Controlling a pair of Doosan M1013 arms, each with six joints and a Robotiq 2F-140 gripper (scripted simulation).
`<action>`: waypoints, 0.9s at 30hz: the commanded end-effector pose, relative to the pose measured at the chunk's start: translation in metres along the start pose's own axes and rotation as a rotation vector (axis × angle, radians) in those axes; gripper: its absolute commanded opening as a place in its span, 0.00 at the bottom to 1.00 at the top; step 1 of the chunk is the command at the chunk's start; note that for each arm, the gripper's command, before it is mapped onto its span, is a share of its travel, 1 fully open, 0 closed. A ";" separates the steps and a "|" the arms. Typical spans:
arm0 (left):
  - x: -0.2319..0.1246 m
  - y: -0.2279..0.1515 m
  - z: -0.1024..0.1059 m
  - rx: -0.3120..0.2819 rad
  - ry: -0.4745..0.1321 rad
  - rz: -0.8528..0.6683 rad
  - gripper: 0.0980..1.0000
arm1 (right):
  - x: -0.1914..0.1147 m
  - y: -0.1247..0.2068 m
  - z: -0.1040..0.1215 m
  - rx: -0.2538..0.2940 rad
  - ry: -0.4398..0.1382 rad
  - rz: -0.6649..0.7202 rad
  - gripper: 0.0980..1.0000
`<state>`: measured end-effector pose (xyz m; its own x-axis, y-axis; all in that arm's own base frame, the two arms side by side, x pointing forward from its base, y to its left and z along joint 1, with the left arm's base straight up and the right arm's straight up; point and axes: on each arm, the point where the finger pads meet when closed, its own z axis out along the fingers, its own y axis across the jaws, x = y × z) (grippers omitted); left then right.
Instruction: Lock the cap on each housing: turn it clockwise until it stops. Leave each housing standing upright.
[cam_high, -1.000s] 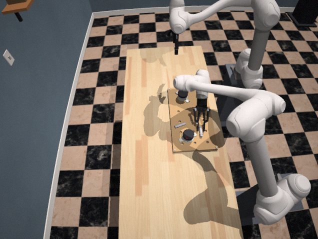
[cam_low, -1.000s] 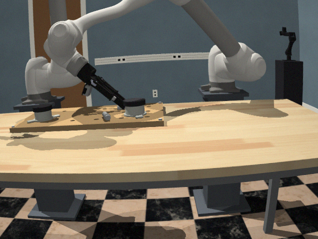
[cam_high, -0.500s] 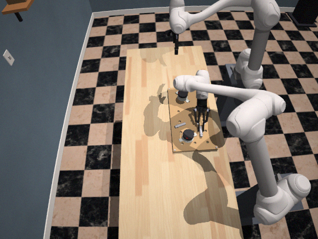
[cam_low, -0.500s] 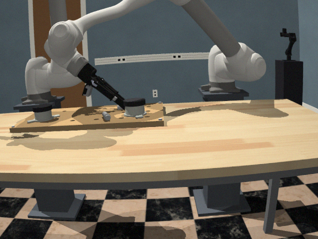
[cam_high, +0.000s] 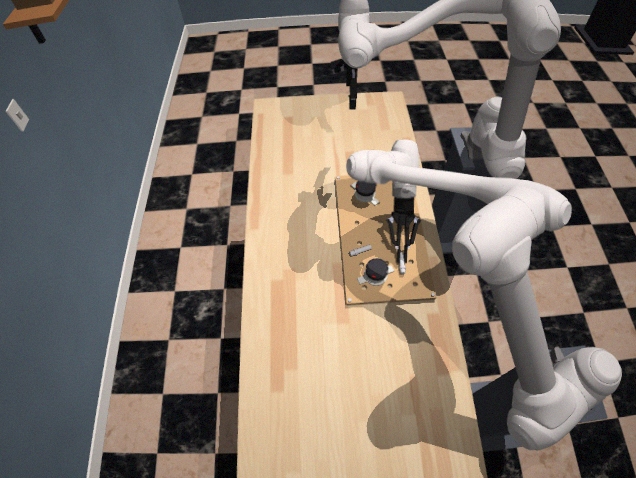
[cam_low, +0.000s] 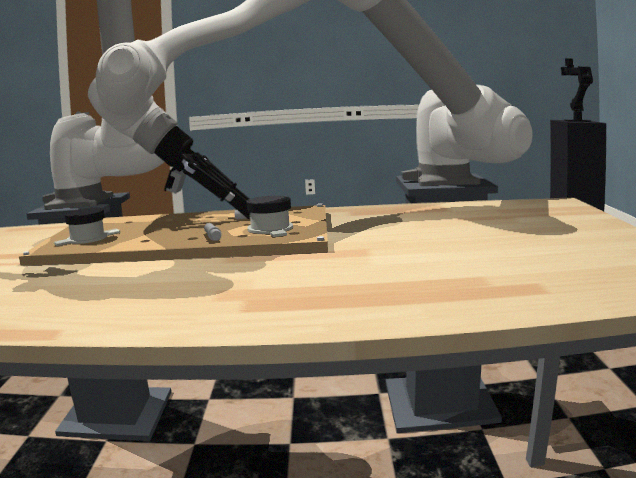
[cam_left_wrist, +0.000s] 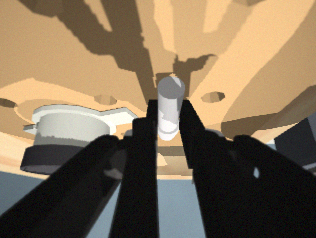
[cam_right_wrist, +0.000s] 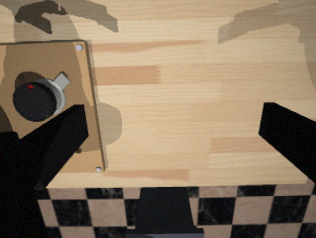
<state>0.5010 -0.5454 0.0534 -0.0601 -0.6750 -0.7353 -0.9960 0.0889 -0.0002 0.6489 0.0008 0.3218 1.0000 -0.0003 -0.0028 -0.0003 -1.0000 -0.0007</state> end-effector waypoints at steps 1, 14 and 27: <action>-0.004 0.000 -0.004 0.001 0.002 -0.001 0.00 | 0.000 0.000 -0.001 0.000 0.001 0.000 1.00; -0.019 0.002 -0.015 0.001 0.000 -0.001 0.00 | 0.000 0.000 -0.001 0.000 0.001 0.000 1.00; -0.018 0.002 -0.014 0.001 -0.001 -0.001 0.00 | 0.000 0.000 -0.001 0.000 0.001 0.000 1.00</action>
<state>0.4994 -0.5431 0.0756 -0.0603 -0.6740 -0.7363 -0.9960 0.0890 0.0001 0.6489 0.0008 0.3218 1.0000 -0.0003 -0.0028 -0.0003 -1.0000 -0.0007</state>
